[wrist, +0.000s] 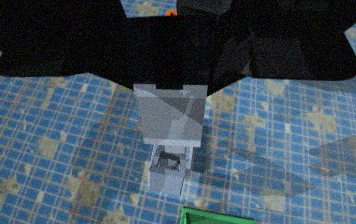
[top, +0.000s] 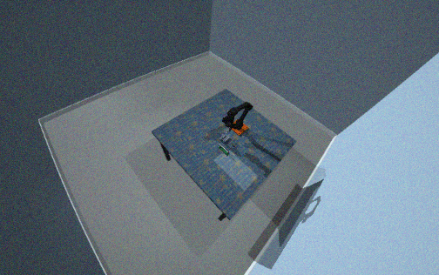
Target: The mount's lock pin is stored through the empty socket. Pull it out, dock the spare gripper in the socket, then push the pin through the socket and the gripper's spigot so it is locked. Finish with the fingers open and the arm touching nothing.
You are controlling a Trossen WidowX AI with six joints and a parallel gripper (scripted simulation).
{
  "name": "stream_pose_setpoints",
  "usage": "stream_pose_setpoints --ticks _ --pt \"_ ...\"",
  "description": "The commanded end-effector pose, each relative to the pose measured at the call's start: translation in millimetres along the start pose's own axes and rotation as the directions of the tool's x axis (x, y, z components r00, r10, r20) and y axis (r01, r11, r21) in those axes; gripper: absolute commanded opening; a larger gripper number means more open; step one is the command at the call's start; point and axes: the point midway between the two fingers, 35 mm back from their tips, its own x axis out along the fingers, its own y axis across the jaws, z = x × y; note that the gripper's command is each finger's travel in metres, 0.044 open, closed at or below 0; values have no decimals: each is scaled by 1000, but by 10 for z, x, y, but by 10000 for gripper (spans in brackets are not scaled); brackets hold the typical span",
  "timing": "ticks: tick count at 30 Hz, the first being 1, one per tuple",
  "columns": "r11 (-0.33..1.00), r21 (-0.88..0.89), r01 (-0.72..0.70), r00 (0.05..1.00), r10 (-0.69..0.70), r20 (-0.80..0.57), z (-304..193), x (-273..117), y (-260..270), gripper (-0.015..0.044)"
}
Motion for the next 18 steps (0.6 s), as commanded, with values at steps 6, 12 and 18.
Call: stream_pose_setpoints --ticks 6,12,18 --pt "993 99 69 997 -71 24 -145 -5 53 0" --pt "992 103 69 997 -73 34 -95 39 36 0" --pt "992 107 69 996 -74 43 -45 98 29 0"
